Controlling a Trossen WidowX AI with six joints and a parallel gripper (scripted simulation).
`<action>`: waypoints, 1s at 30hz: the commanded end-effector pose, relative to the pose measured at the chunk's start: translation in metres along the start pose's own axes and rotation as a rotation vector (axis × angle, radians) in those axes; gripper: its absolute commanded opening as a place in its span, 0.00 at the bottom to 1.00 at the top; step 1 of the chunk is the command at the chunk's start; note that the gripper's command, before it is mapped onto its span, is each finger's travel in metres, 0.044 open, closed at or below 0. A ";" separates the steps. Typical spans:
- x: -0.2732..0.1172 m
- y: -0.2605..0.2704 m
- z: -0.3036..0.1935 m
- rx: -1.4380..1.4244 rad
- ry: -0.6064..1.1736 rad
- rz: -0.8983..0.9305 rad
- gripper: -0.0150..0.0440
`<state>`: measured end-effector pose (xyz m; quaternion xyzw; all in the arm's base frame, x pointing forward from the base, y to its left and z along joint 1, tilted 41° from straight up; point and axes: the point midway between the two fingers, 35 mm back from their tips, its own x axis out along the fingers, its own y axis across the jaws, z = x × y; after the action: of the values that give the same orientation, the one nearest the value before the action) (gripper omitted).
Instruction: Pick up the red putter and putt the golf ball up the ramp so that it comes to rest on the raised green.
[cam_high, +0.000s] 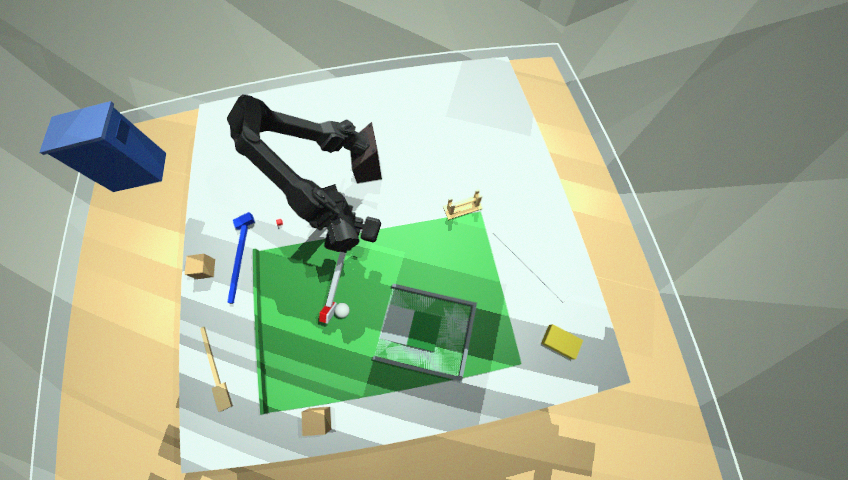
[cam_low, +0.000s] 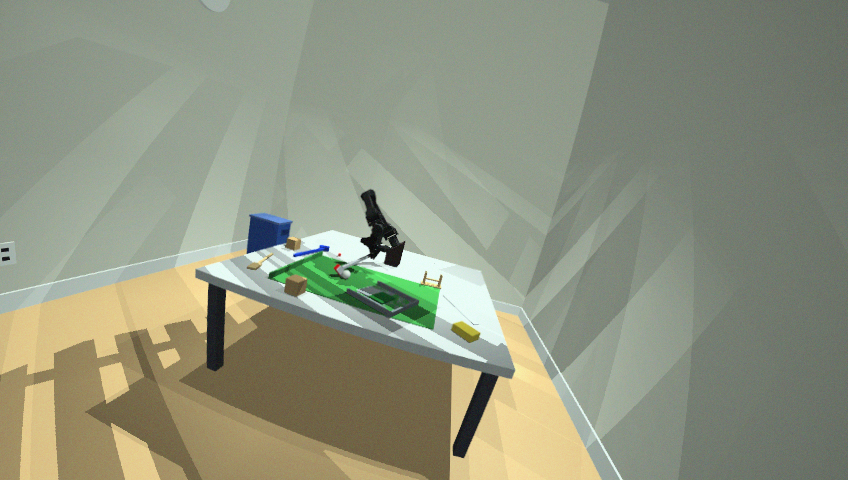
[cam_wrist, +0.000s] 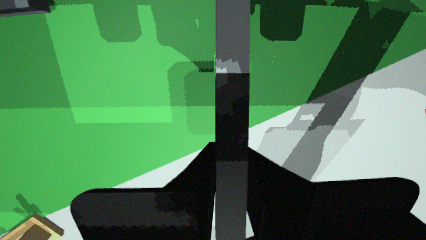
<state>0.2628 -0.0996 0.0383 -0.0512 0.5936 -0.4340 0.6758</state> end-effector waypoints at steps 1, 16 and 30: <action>-0.001 0.050 -0.009 -0.006 -0.009 0.001 0.25; -0.052 0.053 -0.009 -0.007 -0.008 0.003 0.25; -0.052 0.053 -0.011 -0.014 -0.004 -0.001 0.25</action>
<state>0.2855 -0.0284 0.0443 -0.0558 0.5957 -0.4310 0.6755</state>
